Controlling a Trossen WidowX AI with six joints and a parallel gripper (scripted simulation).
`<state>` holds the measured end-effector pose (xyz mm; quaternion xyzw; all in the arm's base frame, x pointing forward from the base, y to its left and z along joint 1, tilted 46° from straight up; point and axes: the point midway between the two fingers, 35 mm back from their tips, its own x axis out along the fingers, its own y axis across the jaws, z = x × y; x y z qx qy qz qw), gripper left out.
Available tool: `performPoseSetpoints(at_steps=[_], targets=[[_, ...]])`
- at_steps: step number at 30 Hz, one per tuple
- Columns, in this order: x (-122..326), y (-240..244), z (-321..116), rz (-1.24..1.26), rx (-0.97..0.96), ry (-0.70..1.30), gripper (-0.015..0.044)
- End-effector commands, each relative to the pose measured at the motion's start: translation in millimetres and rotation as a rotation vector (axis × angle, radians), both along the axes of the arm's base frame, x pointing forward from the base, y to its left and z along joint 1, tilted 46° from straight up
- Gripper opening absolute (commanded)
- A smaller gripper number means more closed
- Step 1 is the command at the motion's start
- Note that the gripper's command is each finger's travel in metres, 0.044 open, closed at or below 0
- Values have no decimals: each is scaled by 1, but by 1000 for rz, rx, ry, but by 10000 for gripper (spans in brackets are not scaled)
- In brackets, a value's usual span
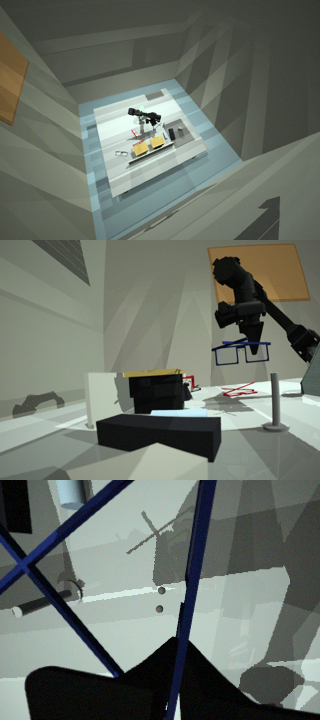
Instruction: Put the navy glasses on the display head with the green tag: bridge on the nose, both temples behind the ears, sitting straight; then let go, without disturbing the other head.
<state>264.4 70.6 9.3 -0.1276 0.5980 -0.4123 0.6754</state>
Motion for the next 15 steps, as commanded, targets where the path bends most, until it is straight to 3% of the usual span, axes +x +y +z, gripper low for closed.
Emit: performPoseSetpoints(at_steps=[1,15], targets=[[1,17,-15,-36,1,-32,0],[-3,73,-70,-175,-6,-171,0]])
